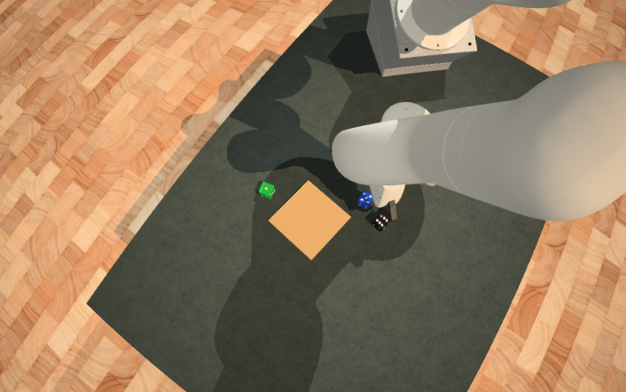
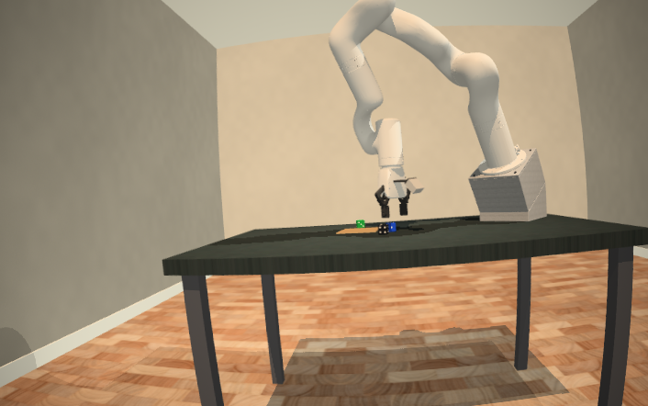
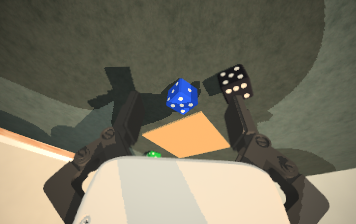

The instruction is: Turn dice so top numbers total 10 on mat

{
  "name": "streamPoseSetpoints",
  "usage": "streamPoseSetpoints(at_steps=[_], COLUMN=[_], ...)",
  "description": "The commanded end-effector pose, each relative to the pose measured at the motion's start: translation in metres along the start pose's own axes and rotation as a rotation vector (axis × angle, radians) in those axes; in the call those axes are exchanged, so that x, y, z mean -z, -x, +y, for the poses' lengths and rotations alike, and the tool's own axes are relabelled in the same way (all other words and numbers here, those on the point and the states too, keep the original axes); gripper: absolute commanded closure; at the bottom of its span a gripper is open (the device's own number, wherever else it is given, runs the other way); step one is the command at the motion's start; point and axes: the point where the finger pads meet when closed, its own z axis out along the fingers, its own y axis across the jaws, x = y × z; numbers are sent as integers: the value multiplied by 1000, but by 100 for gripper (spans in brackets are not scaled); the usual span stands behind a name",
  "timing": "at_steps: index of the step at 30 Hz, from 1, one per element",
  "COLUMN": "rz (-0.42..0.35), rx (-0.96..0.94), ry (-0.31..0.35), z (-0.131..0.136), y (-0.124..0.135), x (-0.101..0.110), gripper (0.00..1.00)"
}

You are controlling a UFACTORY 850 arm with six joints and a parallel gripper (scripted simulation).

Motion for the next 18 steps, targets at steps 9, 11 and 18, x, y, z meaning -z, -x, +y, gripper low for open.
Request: streamPoseSetpoints(at_steps=[9,11,18], rz=[-6,-6,-6], rx=[0,0,0], ry=[1,1,1], z=[5,5,5], y=[-12,-12,-12], x=[0,0,0], gripper=[0,0,0])
